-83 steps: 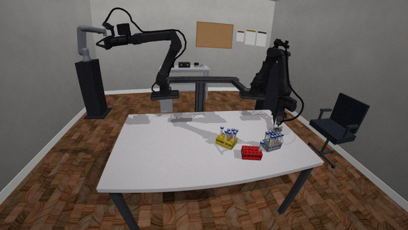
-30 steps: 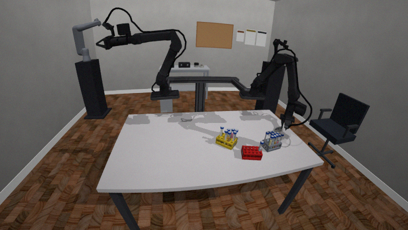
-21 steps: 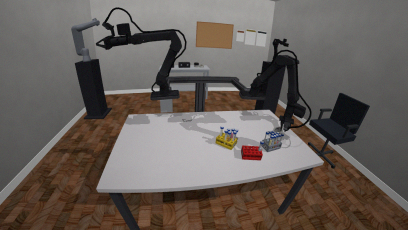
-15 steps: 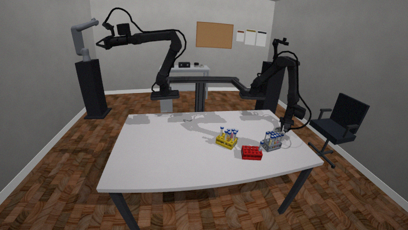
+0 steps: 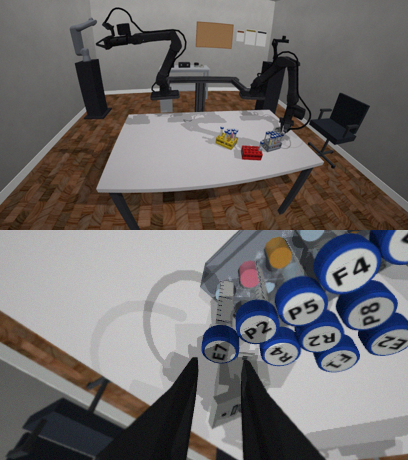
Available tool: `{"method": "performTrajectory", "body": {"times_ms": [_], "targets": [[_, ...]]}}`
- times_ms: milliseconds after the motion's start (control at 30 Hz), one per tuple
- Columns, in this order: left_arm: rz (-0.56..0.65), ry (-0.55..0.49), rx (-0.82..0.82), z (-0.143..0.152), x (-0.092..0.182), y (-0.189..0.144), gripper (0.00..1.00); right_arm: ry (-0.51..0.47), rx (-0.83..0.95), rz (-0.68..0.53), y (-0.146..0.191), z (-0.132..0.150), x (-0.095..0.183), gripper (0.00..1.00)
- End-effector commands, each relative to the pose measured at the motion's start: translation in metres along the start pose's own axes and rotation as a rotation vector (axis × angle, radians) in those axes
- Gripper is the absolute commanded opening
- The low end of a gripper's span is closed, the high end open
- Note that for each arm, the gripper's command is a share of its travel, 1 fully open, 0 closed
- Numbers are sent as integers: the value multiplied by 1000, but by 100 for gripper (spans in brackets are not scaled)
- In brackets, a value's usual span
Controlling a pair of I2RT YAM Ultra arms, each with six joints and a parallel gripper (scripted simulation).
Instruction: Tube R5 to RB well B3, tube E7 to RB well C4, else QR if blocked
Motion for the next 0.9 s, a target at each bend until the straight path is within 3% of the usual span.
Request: {"method": "performTrajectory", "body": {"times_ms": [0, 67, 867], "targets": [[10, -4, 3, 0, -5, -5, 30, -51, -8, 18, -5, -23, 12, 0], [-9, -12, 2, -2, 3, -1, 30, -51, -8, 18, -5, -23, 12, 0], [8, -4, 0, -1, -14, -7, 30, -51, -8, 18, -5, -23, 12, 0]]}}
Point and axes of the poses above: on each arm, the point where the finger pads meet when closed, its own x axis back along the fingers, its own y axis across the jaws, z = x × y, the point moved 4 cm from there along x, back along the fingers, and after that the axes turned 5 degrees about -x, right-handed, at the moved point
